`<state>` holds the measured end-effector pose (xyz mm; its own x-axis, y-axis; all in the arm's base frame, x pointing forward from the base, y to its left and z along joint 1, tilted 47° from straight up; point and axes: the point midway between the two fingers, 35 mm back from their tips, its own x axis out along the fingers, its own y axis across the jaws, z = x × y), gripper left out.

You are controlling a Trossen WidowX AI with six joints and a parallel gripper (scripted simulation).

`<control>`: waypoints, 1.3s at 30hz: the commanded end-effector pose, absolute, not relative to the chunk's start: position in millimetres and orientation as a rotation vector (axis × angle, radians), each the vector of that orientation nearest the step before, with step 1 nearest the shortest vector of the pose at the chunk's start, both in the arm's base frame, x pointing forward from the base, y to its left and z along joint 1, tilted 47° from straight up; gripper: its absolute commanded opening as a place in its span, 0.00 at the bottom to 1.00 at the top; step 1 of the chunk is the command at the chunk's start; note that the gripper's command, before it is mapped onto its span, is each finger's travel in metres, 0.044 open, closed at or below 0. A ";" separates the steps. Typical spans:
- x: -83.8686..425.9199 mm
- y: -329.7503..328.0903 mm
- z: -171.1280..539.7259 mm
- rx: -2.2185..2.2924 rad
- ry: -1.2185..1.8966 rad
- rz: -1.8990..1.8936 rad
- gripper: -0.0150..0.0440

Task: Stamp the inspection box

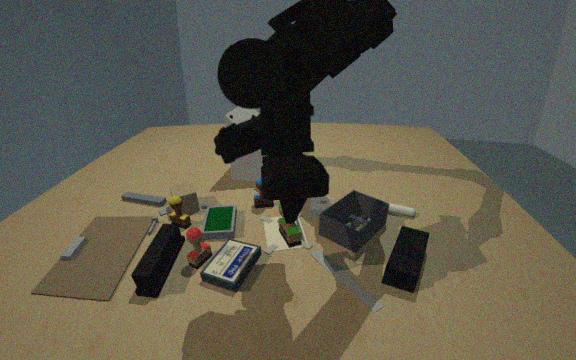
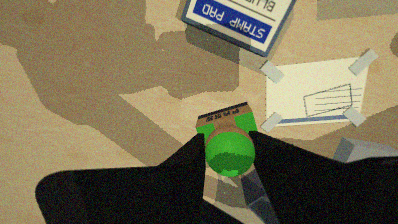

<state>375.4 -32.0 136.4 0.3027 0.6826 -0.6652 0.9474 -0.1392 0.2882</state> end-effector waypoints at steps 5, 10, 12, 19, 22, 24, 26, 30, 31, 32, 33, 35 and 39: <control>380.1 -24.1 129.1 1.901 1.449 -0.498 0.25; 382.3 -18.6 123.5 1.900 1.449 -0.499 0.25; 383.2 -16.3 121.2 1.900 1.449 -0.498 0.25; 385.9 -8.4 113.5 1.901 1.449 -0.498 0.25; 387.0 -4.9 110.3 1.901 1.449 -0.498 0.25; 387.6 -2.5 108.1 1.901 1.449 -0.497 0.25; 388.2 -0.2 106.0 1.902 1.449 -0.497 0.25; 389.4 4.6 101.8 1.902 1.450 -0.496 0.25; 389.7 5.8 100.7 1.902 1.450 -0.496 0.25; 389.9 7.0 99.7 1.903 1.450 -0.495 0.25; 390.2 8.2 98.7 1.903 1.450 -0.495 0.25; 390.6 10.6 96.6 1.903 1.450 -0.495 0.25; 391.1 13.6 94.1 1.904 1.450 -0.494 0.25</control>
